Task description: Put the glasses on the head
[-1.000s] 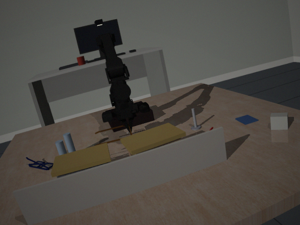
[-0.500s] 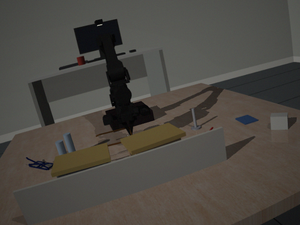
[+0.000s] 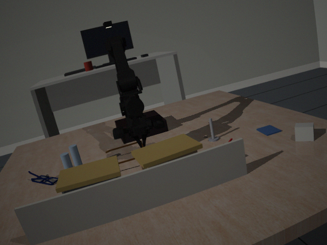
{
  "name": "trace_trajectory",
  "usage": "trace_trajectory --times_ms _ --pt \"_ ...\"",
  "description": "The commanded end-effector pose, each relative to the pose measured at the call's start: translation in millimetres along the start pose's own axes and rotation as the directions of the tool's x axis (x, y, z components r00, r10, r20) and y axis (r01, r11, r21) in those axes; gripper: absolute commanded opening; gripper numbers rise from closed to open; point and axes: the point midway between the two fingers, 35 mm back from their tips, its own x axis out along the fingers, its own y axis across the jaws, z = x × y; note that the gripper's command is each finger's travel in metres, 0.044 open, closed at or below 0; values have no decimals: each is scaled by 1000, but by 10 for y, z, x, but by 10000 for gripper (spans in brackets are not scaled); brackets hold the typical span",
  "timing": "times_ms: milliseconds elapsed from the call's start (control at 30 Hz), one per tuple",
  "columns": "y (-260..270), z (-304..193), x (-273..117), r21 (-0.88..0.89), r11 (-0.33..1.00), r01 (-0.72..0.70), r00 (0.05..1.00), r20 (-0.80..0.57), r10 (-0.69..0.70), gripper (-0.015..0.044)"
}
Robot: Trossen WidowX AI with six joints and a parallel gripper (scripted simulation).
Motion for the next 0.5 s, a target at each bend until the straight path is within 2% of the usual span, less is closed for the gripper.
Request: trace_trajectory --times_ms 0,33,67,467 --pt "0 4 -6 0 1000 0 1000 1 0 79" --pt "0 4 -6 0 1000 0 1000 1 0 105" --pt "0 4 -6 0 1000 0 1000 1 0 107" --pt "-23 1 -23 -1 1000 -1 1000 0 1 107"
